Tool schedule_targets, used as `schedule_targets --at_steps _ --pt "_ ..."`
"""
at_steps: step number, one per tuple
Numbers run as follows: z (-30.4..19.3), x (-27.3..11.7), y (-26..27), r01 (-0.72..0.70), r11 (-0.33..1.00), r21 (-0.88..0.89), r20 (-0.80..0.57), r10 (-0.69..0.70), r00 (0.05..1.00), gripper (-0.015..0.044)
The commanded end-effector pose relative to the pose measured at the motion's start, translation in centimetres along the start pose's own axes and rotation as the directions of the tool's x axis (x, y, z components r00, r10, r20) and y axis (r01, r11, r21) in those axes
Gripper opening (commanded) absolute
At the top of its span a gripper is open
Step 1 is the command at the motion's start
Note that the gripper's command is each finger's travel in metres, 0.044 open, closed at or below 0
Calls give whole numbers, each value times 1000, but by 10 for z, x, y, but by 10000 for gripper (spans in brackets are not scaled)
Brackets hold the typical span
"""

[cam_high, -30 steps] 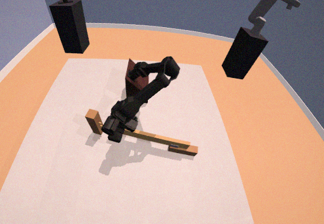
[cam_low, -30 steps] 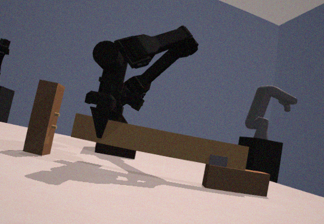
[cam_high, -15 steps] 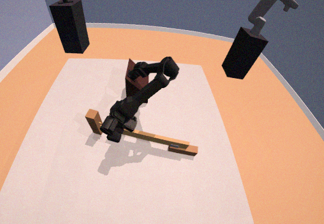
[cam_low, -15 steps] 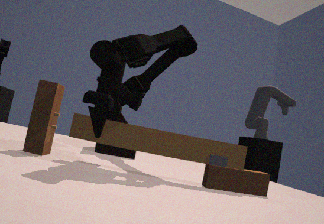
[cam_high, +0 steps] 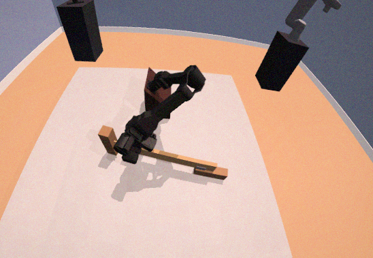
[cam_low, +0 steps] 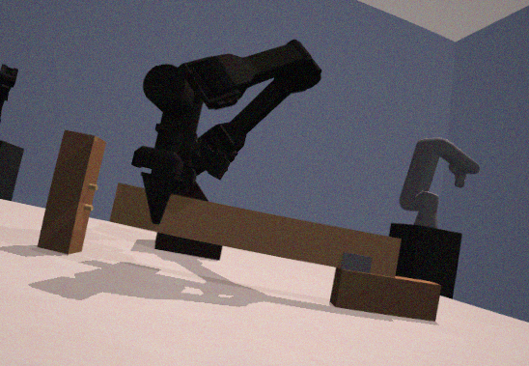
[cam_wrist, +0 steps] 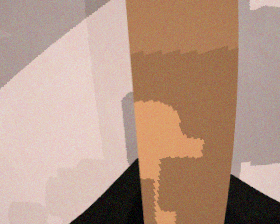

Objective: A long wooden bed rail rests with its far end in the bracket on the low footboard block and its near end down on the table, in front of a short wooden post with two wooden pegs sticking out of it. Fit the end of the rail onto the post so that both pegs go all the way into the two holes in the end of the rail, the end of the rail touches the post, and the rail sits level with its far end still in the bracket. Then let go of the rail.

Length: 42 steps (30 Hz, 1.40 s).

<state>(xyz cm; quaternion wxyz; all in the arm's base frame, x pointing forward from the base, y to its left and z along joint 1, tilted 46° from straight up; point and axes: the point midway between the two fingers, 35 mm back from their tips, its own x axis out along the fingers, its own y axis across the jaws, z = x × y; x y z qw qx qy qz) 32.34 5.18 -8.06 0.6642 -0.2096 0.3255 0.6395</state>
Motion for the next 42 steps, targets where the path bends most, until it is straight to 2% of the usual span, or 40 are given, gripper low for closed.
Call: schedule_targets --at_steps 1,42 --pt "-2 -2 -1 3 1000 -1 1 -3 1000 0" --pt "-15 -2 -1 3 1000 -1 0 -3 1000 0"
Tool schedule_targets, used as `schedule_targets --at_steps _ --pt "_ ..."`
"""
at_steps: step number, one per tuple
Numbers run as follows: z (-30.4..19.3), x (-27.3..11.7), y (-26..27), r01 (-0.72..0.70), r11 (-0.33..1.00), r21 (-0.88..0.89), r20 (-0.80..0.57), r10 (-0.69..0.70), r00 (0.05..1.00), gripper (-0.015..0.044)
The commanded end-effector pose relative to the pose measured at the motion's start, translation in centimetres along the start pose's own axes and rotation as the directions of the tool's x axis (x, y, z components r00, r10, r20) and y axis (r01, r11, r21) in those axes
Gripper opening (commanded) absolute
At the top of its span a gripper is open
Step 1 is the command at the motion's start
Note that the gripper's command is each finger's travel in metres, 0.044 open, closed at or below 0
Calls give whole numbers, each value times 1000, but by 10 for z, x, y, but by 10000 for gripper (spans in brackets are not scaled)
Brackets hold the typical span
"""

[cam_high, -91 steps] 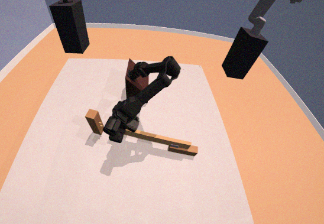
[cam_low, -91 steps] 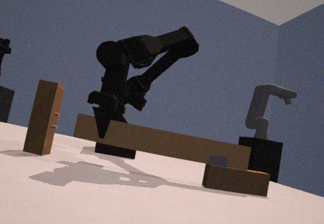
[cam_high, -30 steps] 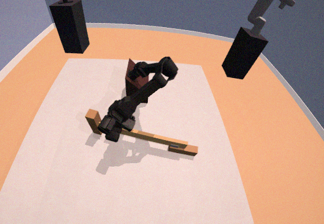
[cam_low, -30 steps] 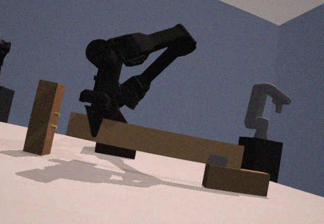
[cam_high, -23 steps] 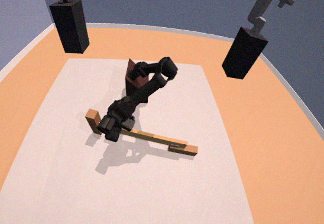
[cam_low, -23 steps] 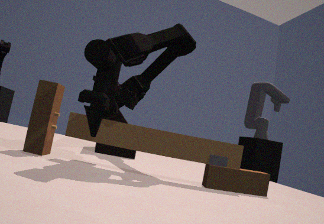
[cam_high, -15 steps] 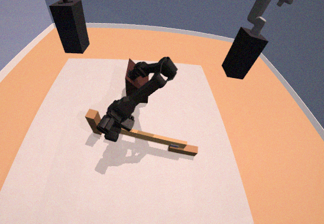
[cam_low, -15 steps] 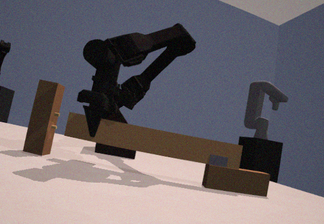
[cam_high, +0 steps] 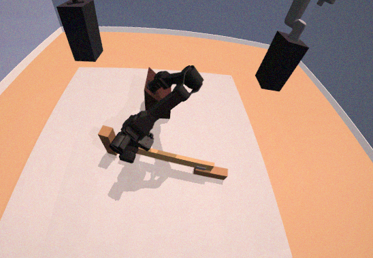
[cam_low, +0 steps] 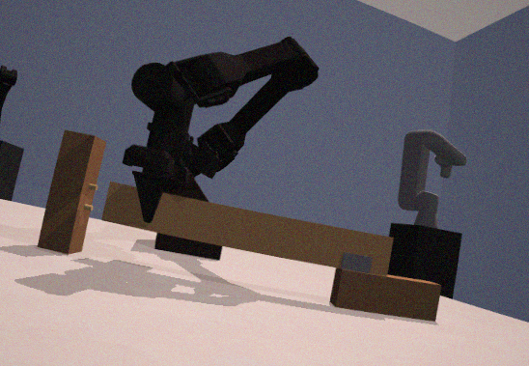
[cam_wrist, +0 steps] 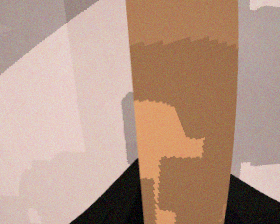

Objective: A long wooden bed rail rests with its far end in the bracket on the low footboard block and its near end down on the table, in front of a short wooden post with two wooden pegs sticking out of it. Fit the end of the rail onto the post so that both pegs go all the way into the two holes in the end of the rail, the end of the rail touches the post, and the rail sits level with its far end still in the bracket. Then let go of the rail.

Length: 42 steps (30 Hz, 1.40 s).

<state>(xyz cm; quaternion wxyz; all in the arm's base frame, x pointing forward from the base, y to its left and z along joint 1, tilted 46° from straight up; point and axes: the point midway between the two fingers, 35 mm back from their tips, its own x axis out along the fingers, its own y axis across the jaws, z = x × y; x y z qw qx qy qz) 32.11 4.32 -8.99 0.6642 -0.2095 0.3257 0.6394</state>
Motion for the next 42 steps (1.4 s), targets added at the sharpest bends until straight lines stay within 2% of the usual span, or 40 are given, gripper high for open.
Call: schedule_targets --at_steps 1,42 --pt "-2 -2 -1 4 1000 -1 0 -4 1000 0" --pt "-15 -1 -1 4 1000 -1 0 -4 1000 0"
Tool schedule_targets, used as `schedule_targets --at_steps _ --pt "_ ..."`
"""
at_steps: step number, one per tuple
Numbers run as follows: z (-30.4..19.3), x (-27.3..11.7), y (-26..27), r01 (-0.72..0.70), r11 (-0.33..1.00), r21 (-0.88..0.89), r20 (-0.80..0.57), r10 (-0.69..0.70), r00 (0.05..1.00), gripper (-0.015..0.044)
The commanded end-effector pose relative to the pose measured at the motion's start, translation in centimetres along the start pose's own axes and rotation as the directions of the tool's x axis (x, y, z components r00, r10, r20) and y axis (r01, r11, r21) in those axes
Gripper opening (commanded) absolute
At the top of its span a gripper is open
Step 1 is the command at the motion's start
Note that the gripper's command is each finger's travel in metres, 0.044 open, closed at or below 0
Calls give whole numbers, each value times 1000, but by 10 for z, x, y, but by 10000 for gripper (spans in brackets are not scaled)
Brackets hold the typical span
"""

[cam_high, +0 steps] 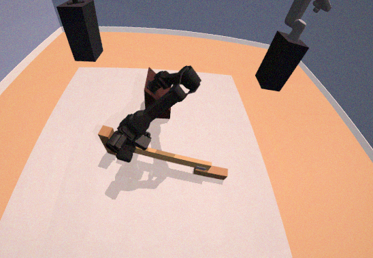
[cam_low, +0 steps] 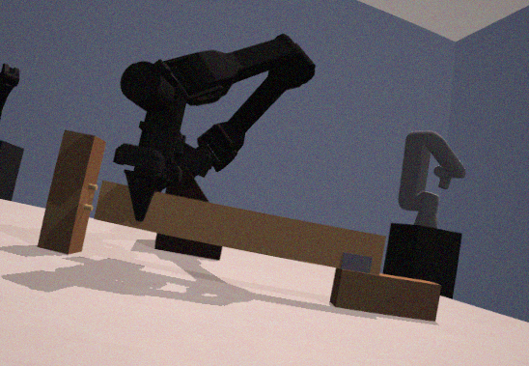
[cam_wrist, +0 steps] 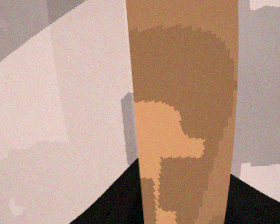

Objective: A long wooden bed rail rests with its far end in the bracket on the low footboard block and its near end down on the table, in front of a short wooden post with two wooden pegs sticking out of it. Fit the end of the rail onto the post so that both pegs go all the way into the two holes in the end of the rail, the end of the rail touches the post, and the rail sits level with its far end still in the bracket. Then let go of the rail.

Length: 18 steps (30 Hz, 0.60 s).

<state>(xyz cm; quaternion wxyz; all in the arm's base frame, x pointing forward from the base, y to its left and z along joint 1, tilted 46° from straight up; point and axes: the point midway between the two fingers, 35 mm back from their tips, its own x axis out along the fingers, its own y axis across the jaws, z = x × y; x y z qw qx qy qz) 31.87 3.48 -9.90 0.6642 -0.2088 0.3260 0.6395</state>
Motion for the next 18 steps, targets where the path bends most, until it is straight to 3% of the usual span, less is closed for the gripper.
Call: schedule_targets --at_steps 1,18 --pt "-3 -2 -1 4 1000 -2 -1 -4 1000 0" --pt "-8 -3 -1 5 1000 -2 -1 -5 1000 0"
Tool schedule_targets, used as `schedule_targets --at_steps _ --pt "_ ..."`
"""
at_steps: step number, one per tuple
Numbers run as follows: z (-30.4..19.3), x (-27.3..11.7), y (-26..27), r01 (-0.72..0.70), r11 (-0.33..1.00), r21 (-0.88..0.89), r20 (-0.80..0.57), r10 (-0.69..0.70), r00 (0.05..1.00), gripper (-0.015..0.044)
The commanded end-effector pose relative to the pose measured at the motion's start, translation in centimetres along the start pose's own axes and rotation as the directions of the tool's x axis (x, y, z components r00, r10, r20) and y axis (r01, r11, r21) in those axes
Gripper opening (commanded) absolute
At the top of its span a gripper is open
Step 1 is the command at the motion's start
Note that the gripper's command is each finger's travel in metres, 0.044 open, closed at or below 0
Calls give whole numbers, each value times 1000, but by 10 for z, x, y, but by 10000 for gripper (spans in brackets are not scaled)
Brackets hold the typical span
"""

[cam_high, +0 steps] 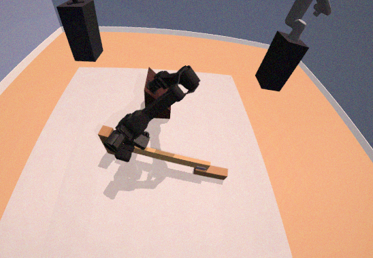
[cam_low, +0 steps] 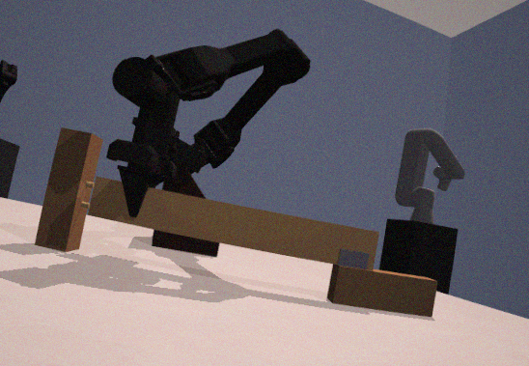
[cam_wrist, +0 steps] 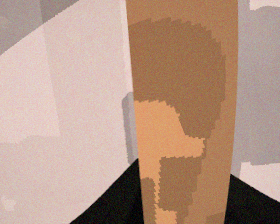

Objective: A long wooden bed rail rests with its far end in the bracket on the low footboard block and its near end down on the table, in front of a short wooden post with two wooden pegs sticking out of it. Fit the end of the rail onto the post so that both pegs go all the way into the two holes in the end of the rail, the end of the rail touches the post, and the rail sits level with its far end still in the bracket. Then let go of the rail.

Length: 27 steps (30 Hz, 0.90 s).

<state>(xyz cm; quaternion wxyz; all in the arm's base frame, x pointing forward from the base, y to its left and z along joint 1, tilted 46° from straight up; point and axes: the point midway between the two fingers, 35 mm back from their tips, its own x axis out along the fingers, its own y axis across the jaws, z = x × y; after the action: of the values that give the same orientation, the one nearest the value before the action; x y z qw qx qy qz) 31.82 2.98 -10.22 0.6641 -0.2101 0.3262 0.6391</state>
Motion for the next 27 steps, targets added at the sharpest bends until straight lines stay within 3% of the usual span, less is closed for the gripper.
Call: schedule_targets --at_steps 1,27 --pt "-2 -1 -1 4 1000 -1 1 -4 1000 0" --pt "-10 -1 -1 4 1000 -1 0 -4 1000 0"
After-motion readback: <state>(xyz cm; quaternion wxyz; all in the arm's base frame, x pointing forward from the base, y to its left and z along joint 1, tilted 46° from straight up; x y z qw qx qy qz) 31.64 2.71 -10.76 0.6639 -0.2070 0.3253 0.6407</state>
